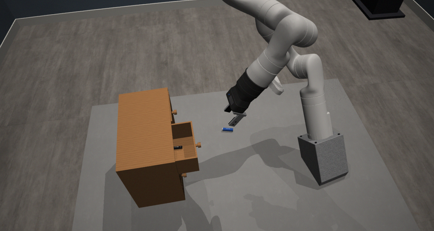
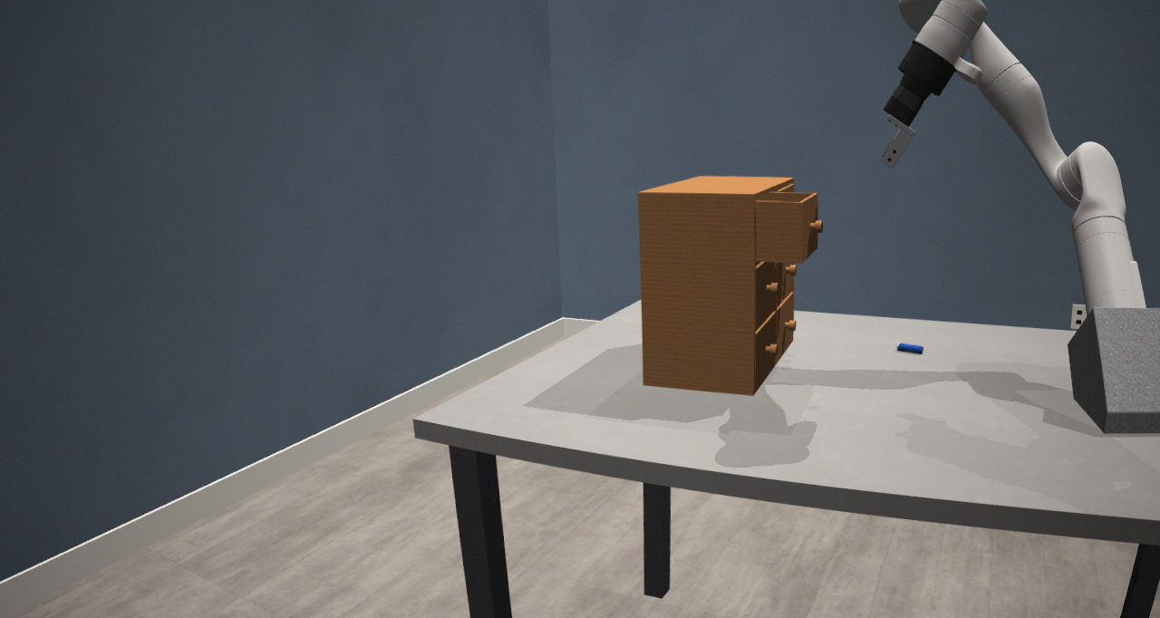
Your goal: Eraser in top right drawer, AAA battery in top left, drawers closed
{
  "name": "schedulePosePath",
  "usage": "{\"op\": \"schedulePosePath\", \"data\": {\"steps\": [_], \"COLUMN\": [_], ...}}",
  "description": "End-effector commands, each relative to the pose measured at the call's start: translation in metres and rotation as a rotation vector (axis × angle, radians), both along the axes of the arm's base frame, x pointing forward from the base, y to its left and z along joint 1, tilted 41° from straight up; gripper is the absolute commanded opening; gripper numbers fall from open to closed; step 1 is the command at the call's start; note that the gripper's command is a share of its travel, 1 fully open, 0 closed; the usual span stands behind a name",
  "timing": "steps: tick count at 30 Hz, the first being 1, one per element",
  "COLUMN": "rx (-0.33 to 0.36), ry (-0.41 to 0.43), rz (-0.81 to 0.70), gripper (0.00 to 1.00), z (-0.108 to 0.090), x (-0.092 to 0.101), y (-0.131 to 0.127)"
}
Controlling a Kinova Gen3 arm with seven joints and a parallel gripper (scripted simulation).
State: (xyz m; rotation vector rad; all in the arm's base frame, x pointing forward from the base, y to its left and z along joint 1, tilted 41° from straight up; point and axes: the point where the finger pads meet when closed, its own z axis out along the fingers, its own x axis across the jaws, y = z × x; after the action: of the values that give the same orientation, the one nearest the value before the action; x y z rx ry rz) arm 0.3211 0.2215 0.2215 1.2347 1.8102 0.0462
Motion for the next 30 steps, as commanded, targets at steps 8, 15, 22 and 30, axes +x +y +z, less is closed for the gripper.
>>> {"op": "schedulePosePath", "data": {"steps": [8,15,22,30], "rx": [0.004,-0.004,-0.01,-0.011], "ry": [0.242,0.335,0.406,0.422], "rz": [-0.255,-0.335,-0.395,-0.407], "gripper": [1.0,1.0,1.0,1.0], "z": [0.012,0.015,0.017,0.018], "x": [0.006,0.005,0.005,0.005], "y": [0.005,0.007,0.009,0.01]}}
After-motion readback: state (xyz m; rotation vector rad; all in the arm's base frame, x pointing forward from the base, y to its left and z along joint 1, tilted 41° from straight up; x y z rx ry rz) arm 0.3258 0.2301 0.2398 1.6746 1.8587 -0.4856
